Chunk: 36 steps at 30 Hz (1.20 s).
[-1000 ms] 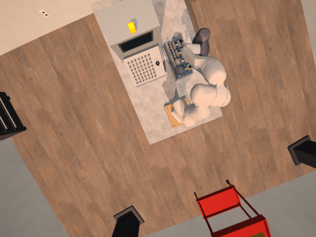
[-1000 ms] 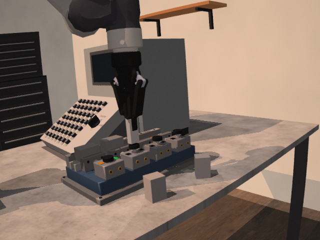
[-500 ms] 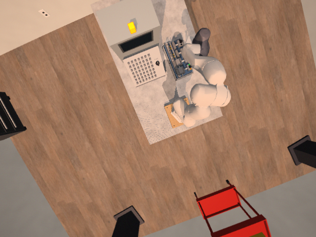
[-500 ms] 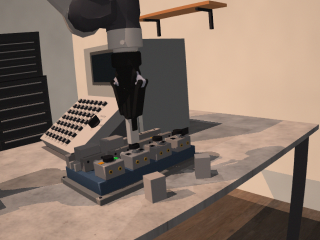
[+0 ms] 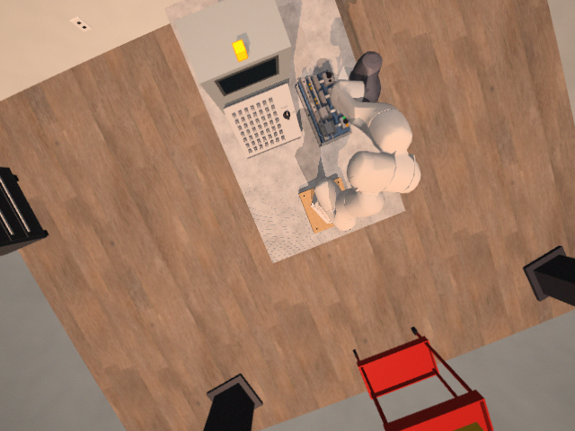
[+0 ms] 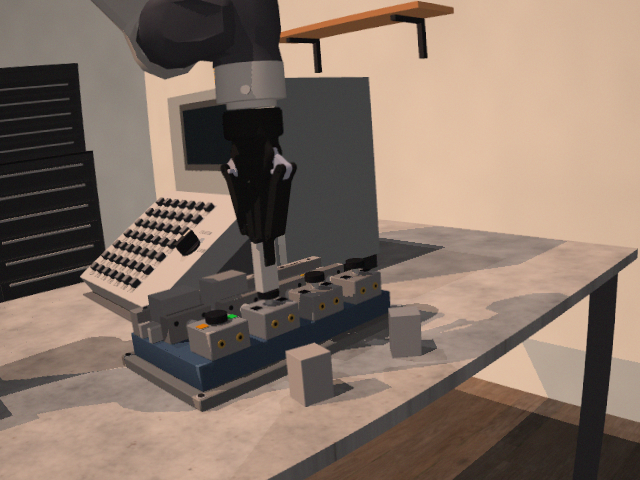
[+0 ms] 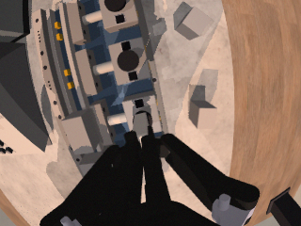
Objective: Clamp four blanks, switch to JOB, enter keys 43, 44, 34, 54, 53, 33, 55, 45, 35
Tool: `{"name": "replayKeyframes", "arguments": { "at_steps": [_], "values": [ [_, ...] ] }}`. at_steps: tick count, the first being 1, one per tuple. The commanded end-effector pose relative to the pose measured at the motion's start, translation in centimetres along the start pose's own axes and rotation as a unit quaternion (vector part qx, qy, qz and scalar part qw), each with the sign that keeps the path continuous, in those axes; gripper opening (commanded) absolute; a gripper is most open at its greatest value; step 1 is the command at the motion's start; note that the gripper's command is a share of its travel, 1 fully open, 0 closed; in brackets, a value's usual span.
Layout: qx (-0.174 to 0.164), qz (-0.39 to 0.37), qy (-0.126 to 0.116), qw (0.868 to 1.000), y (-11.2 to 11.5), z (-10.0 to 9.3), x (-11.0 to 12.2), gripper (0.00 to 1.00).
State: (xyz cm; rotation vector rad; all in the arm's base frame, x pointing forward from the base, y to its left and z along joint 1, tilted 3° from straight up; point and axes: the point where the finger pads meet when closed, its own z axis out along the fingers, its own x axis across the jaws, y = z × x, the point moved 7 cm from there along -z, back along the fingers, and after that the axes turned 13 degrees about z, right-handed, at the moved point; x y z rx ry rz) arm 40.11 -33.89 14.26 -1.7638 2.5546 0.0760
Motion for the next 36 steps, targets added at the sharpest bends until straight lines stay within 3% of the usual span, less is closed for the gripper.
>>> {"name": "replayKeyframes", "arguments": {
  "at_steps": [1,36],
  "values": [
    [0.001,0.004,0.0,1.0,0.0,0.46,0.01,0.0],
    [0.001,0.004,0.0,1.0,0.0,0.92,0.01,0.0]
  ]
}}
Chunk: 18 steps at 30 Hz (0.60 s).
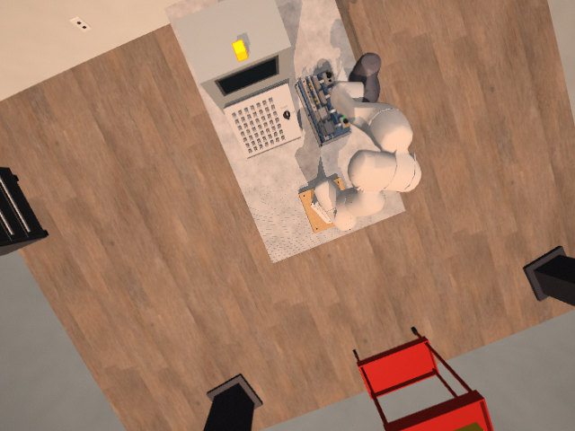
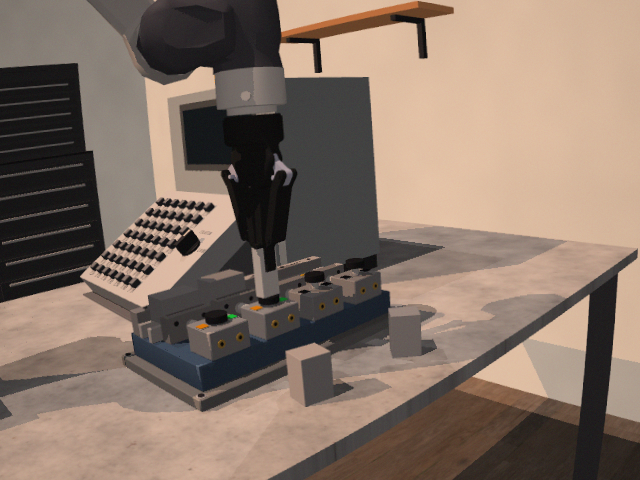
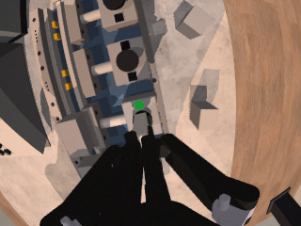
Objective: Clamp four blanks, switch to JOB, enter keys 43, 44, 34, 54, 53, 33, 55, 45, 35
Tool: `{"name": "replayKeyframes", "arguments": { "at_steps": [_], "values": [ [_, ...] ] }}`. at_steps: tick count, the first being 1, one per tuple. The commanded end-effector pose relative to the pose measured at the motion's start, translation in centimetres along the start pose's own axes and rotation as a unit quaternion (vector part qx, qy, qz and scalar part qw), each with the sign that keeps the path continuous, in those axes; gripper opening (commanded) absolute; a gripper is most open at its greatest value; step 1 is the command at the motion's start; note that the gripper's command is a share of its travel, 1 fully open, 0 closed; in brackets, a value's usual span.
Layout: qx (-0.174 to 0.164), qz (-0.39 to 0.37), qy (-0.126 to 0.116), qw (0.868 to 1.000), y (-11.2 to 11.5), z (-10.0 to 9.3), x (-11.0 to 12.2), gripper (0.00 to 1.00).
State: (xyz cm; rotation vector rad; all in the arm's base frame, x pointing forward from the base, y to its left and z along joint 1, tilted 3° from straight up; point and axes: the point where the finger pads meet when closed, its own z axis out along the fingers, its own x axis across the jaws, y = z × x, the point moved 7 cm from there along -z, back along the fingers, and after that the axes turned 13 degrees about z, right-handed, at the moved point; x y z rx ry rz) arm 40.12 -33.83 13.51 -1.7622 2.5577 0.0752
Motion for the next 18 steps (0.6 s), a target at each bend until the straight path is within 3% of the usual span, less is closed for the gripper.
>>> {"name": "replayKeyframes", "arguments": {
  "at_steps": [1,18],
  "values": [
    [0.001,0.003,0.0,1.0,0.01,0.13,0.03,0.0],
    [0.001,0.003,0.0,1.0,0.01,-0.48,0.03,0.0]
  ]
}}
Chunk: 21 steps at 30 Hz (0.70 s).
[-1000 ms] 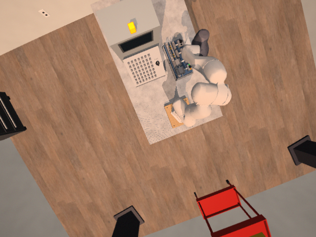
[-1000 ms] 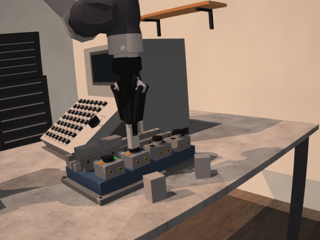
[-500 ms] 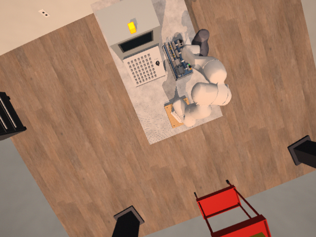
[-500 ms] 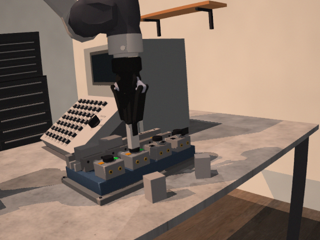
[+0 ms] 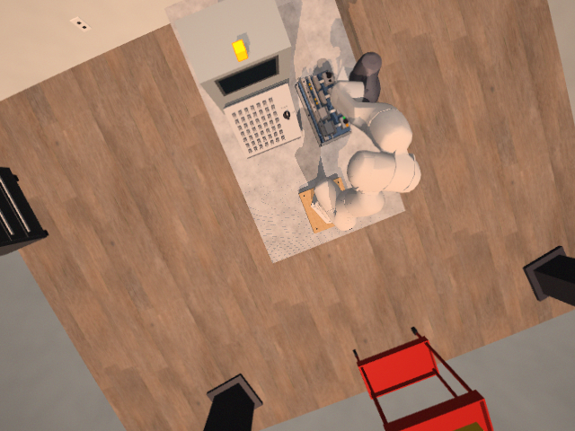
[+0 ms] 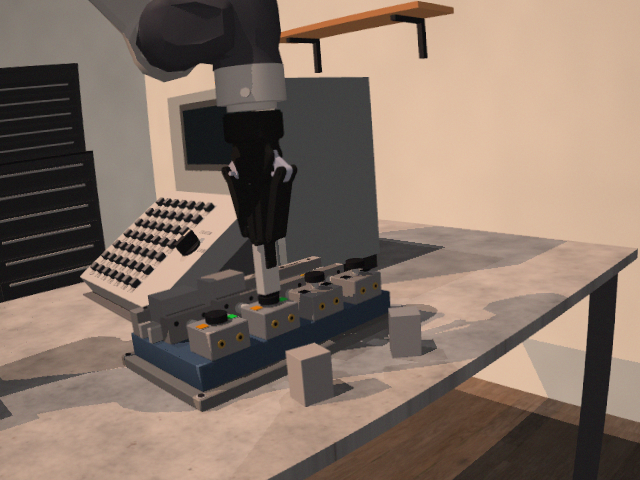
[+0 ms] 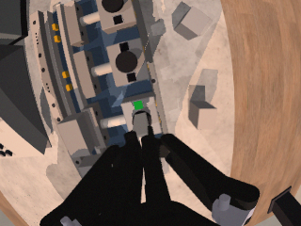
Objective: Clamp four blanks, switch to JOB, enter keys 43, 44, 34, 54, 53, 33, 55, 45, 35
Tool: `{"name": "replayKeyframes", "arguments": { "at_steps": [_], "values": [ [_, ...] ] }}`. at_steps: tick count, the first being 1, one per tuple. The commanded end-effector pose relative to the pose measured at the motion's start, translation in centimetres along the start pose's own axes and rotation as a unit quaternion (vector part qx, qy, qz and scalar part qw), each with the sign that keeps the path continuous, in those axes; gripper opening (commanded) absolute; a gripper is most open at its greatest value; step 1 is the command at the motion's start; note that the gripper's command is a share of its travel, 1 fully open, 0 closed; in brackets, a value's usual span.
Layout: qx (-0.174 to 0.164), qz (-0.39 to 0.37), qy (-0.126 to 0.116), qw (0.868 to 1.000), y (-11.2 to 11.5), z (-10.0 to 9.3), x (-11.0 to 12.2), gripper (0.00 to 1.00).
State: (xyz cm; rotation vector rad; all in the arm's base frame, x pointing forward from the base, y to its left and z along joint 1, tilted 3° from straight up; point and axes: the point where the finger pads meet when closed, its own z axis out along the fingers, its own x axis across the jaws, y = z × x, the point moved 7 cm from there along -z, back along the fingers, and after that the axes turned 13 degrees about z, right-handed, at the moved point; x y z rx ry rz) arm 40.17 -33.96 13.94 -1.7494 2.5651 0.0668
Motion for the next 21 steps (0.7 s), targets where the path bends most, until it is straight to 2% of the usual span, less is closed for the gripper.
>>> {"name": "replayKeyframes", "arguments": {
  "at_steps": [1,9,19,21],
  "values": [
    [-0.001,-0.001,-0.001,1.0,0.1,-0.1,0.0,0.0],
    [-0.001,-0.001,-0.001,1.0,0.1,-0.8,0.0,0.0],
    [-0.001,-0.001,-0.001,1.0,0.1,-4.6,0.0,0.0],
    [-0.001,-0.001,-0.001,1.0,0.1,-4.6,0.0,0.0]
  ]
}}
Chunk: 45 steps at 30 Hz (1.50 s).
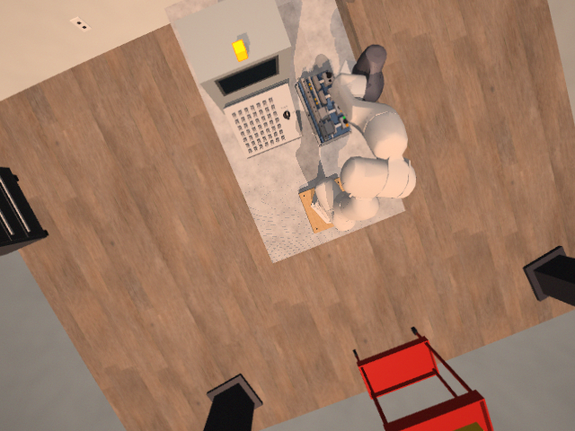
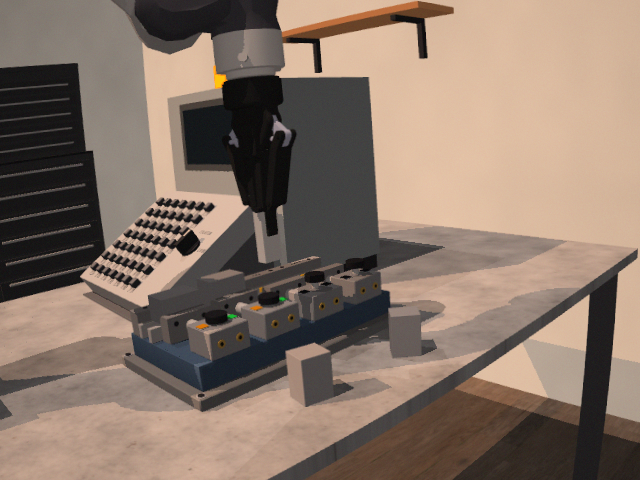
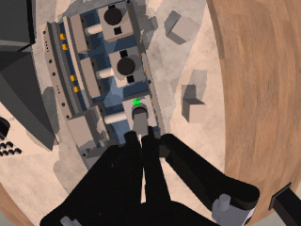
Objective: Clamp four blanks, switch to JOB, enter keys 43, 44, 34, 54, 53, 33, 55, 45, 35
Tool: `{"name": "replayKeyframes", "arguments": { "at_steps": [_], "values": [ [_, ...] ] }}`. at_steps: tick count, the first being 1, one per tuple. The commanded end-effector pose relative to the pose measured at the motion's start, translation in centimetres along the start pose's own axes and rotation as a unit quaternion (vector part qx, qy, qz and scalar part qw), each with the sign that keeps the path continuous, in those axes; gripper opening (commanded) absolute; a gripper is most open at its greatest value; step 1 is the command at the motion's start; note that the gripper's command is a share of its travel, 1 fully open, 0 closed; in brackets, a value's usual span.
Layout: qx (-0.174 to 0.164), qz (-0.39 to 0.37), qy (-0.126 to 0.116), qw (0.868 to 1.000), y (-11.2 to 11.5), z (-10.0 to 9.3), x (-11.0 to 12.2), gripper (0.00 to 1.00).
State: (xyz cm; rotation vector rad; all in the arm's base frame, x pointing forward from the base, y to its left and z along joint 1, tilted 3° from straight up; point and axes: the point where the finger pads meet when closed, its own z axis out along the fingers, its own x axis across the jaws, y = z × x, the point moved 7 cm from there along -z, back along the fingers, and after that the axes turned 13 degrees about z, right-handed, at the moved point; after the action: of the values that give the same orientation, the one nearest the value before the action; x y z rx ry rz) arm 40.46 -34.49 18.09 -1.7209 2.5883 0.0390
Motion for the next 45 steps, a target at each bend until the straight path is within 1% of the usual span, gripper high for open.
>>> {"name": "replayKeyframes", "arguments": {
  "at_steps": [1,8,14,22,29,31,32,34,37,39,40,41,42,43,45],
  "values": [
    [-0.008,-0.013,-0.007,1.0,0.5,-0.9,-0.2,0.0],
    [-0.008,-0.013,-0.007,1.0,0.4,-4.5,-0.1,0.0],
    [-0.008,-0.013,-0.007,1.0,0.4,-6.6,-0.1,0.0],
    [-0.008,-0.013,-0.007,1.0,0.4,-7.5,-0.1,0.0],
    [-0.008,-0.013,-0.007,1.0,0.3,-7.7,-0.1,0.0],
    [-0.005,-0.007,-0.009,1.0,-0.1,-8.1,-0.1,0.0],
    [-0.001,-0.001,-0.01,1.0,-0.7,-8.6,0.0,0.0],
    [-0.001,-0.001,-0.01,1.0,-0.7,-8.6,0.0,0.0],
    [0.018,0.043,-0.02,0.999,-3.6,-11.2,0.4,0.0],
    [0.029,0.094,-0.03,0.995,-6.2,-12.9,1.4,0.0],
    [0.031,0.125,-0.034,0.991,-7.6,-13.4,2.1,0.0],
    [0.031,0.158,-0.037,0.986,-8.9,-13.5,3.0,0.0],
    [0.032,0.168,-0.037,0.985,-10.1,-13.2,3.9,0.0],
    [0.034,0.177,-0.036,0.983,-11.2,-12.7,4.8,0.0],
    [0.038,0.195,-0.034,0.979,-12.9,-10.8,6.4,0.0]
  ]
}}
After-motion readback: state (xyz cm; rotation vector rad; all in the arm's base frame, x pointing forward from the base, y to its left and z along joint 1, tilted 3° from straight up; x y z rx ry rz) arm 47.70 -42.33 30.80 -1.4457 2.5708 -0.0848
